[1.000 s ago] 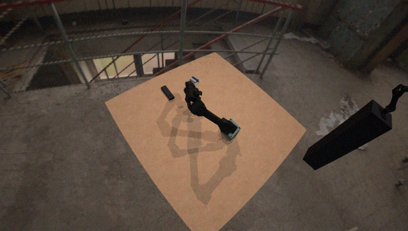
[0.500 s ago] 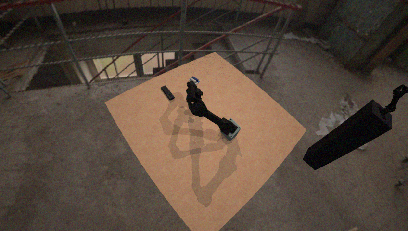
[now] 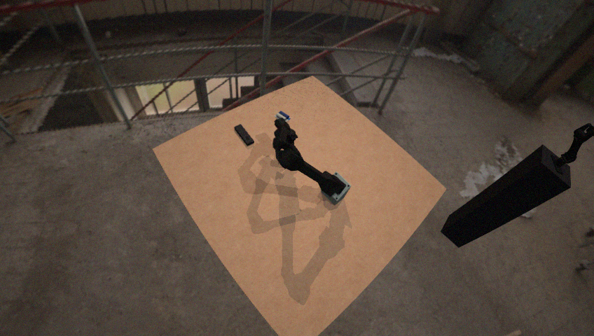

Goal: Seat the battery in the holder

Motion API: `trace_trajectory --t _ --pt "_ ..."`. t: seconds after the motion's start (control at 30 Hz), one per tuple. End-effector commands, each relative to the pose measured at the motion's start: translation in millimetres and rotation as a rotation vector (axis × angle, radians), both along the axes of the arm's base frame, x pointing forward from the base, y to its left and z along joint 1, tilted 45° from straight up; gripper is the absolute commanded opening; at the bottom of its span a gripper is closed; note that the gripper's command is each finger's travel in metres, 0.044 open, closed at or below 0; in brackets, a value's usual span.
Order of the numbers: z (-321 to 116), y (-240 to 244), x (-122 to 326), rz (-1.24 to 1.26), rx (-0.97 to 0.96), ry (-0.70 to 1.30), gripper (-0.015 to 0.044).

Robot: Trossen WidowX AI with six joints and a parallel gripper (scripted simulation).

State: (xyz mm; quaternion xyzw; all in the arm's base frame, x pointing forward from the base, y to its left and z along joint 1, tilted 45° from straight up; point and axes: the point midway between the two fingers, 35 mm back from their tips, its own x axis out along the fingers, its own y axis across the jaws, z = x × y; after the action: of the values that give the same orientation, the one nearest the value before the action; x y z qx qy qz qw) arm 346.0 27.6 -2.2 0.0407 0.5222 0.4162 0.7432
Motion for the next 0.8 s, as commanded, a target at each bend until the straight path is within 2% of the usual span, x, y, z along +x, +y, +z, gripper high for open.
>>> trace_trajectory --t 0.0,0.77 --pt "-0.7 4.1 -1.3 -0.005 0.019 -0.022 0.008" --pt "-2.6 3.6 -4.9 -0.073 0.087 -0.112 0.008"
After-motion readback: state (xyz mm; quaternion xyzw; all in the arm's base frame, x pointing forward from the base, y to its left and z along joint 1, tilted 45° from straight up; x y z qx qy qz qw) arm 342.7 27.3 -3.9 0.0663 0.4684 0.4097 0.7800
